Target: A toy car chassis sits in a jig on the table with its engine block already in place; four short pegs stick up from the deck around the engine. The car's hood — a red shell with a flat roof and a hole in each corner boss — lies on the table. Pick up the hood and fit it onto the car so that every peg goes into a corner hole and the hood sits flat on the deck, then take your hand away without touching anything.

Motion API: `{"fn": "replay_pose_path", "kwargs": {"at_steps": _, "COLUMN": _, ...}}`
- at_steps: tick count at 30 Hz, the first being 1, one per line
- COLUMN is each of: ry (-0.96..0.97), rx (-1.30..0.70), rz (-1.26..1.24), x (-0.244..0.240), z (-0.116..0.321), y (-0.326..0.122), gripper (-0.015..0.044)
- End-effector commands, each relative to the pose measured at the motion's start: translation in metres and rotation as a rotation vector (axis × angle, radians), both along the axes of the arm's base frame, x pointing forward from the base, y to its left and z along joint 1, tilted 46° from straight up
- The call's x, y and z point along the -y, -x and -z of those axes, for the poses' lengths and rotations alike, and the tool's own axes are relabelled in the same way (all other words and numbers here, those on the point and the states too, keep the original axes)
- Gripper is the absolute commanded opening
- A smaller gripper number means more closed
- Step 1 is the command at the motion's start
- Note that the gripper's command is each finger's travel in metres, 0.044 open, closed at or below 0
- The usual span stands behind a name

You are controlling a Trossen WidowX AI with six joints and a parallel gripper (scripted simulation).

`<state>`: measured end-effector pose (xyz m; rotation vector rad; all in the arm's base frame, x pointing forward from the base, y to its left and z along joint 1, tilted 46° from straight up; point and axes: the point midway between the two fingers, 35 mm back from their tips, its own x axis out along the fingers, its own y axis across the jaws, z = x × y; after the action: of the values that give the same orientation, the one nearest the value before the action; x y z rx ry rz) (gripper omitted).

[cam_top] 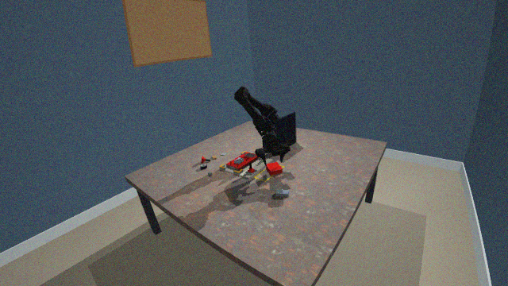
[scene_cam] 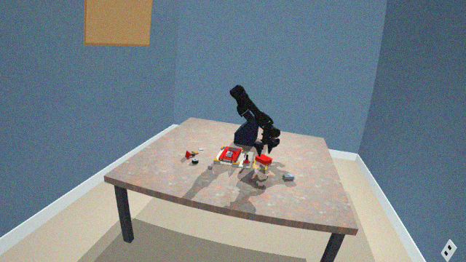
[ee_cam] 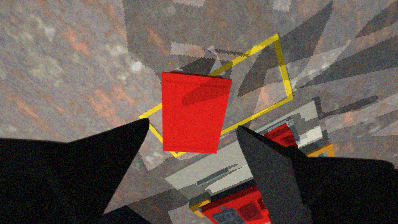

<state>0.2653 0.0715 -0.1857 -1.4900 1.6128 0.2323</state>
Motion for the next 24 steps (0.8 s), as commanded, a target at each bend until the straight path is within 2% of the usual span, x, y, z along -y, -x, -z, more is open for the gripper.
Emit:
{"fn": "replay_pose_path", "kwargs": {"at_steps": 1, "ry": 0.005, "rx": -0.005, "rz": -0.003, "x": 0.0032, "z": 0.0023, "y": 0.0005, "gripper": 0.0440}}
{"fn": "replay_pose_path", "kwargs": {"at_steps": 24, "ry": 0.007, "rx": -0.004, "rz": -0.002, "x": 0.0117, "z": 0.0107, "y": -0.0006, "gripper": 0.0440}}
